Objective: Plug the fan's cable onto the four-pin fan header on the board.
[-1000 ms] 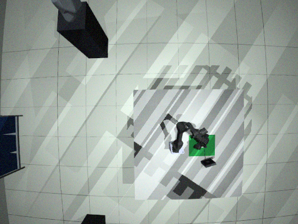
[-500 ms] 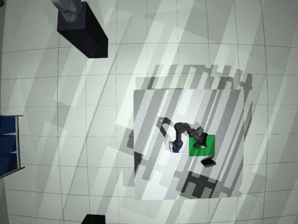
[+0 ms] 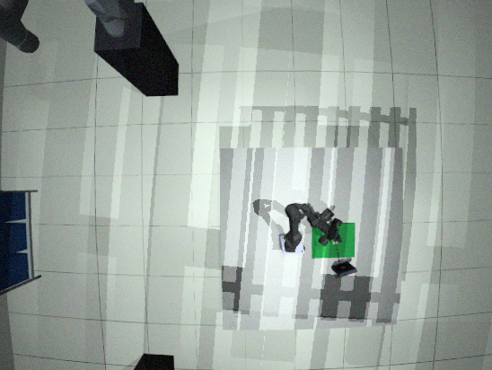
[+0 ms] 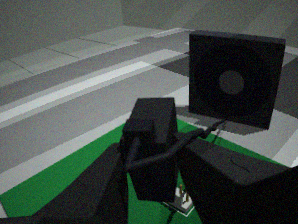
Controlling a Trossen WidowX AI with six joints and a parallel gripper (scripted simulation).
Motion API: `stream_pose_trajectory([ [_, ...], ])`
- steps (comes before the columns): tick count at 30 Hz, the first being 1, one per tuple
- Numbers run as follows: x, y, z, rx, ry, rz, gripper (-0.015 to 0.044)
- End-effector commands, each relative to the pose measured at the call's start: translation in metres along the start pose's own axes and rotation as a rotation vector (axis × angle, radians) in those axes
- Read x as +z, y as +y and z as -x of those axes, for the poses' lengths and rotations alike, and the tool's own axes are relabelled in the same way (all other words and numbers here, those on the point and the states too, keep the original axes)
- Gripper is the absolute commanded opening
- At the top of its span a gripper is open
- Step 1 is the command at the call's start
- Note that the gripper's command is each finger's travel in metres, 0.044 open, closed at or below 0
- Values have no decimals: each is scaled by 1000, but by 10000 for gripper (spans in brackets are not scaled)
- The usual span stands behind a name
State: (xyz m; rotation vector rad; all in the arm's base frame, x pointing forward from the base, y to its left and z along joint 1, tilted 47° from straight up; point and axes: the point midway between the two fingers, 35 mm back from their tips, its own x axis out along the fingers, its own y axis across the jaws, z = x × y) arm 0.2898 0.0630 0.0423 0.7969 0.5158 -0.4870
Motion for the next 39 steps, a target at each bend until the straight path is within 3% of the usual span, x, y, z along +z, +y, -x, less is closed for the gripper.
stream_pose_trajectory([
  [1,2,2,1,7,3,3,0],
  [39,-12,4,1,-5,6,1,0],
])
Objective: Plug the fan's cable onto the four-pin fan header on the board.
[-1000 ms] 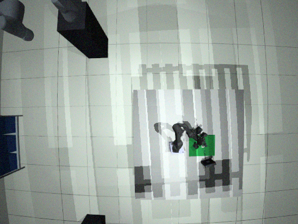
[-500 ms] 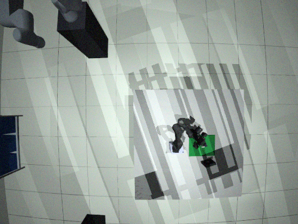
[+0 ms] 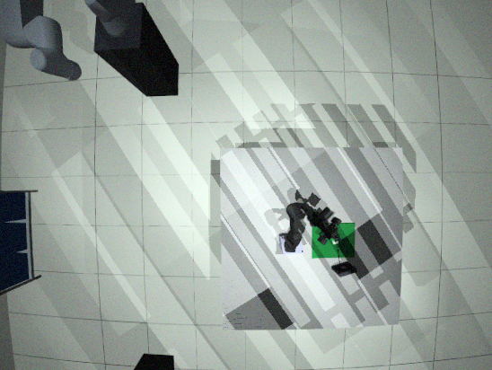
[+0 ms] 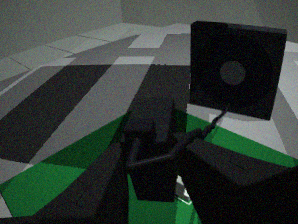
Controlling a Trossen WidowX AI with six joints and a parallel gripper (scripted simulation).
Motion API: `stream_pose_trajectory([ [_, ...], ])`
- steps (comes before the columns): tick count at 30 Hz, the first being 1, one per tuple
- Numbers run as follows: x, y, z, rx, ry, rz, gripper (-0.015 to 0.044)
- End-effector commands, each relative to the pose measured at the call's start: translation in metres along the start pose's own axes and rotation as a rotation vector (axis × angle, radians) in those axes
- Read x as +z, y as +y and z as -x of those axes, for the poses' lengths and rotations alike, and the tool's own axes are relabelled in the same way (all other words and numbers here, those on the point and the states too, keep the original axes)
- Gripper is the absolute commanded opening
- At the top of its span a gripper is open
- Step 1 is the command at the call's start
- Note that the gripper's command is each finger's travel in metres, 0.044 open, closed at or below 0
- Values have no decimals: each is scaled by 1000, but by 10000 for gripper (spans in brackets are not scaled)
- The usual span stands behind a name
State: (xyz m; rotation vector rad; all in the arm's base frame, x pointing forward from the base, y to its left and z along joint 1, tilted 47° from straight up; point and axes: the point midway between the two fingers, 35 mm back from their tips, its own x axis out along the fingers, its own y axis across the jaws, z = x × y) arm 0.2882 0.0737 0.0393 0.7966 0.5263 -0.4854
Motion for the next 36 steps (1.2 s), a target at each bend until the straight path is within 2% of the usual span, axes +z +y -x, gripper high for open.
stream_pose_trajectory([
  [1,-3,1,0,-3,-4,-2,0],
  [36,-32,9,-1,-3,-2,-3,0],
])
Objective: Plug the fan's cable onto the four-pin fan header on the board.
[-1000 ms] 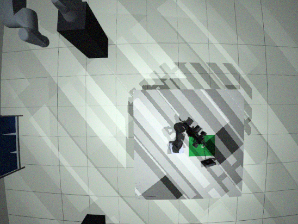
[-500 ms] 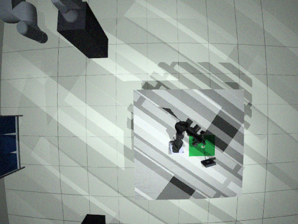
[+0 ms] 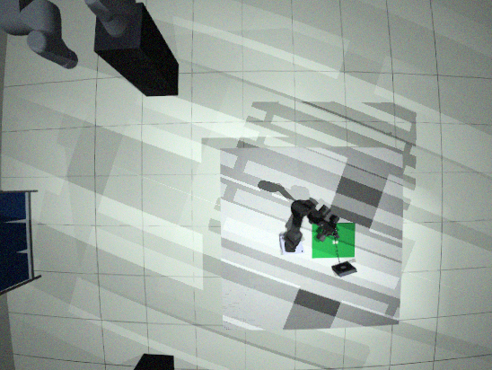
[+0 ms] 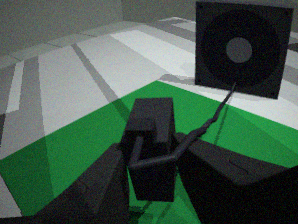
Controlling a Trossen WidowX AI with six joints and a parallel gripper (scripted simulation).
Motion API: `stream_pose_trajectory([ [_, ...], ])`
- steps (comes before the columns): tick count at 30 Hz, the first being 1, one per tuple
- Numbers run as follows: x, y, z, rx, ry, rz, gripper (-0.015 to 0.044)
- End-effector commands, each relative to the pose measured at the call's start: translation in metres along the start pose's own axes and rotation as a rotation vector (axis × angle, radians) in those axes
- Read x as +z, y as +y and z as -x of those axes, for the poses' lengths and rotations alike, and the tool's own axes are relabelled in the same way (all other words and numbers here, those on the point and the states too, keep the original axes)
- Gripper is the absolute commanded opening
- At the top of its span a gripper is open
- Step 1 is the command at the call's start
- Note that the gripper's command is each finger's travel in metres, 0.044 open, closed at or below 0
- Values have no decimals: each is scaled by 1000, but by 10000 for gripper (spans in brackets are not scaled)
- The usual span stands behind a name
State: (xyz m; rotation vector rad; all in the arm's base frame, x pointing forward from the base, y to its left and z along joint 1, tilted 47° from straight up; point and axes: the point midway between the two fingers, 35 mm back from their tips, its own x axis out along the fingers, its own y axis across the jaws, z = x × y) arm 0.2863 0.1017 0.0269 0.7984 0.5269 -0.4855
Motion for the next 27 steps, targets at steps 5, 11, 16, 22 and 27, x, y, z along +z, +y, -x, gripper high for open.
stream_pose_trajectory([
  [5,-7,-1,-2,-3,-3,-1,0],
  [11,-12,0,-3,-3,-3,-1,0],
  [16,-16,0,-4,-3,-3,-1,0],
  [22,-21,-1,-5,-3,-3,-1,0],
  [27,-25,-1,-6,-4,-3,-1,0],
])
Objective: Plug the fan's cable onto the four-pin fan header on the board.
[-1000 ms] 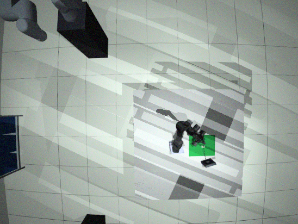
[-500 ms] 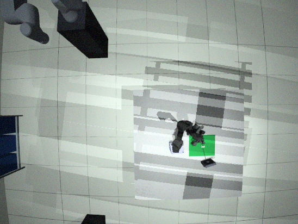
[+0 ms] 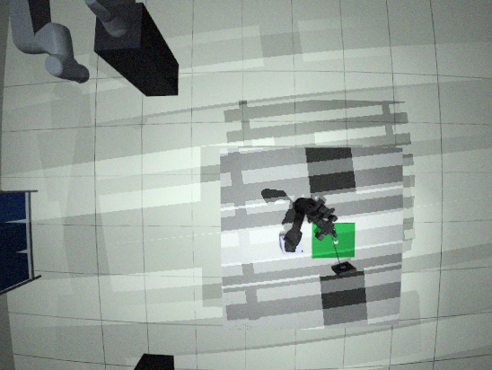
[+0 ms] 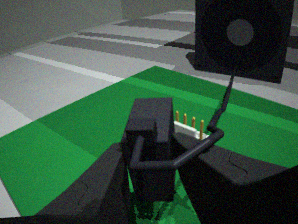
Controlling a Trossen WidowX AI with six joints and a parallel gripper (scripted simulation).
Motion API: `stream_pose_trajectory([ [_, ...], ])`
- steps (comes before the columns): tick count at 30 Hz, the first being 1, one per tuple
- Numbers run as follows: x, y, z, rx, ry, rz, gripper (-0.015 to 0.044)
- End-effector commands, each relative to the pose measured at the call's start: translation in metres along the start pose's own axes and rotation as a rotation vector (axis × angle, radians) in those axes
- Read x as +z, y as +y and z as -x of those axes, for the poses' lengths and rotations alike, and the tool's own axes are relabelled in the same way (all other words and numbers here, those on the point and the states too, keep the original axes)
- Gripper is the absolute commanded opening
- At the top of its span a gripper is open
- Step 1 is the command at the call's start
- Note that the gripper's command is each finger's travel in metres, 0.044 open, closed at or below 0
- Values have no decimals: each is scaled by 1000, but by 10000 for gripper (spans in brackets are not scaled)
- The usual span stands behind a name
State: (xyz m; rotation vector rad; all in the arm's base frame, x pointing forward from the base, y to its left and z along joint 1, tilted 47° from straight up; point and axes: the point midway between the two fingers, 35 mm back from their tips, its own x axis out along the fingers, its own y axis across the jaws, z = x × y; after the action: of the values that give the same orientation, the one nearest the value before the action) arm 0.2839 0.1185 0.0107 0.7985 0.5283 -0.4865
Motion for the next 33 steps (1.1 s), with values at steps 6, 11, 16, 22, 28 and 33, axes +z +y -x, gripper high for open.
stream_pose_trajectory([
  [6,-7,-1,-2,-2,-3,-1,0],
  [11,-12,-1,-3,-2,-3,-1,0],
  [16,-16,-1,-4,-2,-3,-1,0],
  [22,-21,-1,-5,-3,-3,-1,0],
  [28,-26,-1,-6,-3,-3,-1,0],
  [33,-27,0,-5,-1,1,0,0],
])
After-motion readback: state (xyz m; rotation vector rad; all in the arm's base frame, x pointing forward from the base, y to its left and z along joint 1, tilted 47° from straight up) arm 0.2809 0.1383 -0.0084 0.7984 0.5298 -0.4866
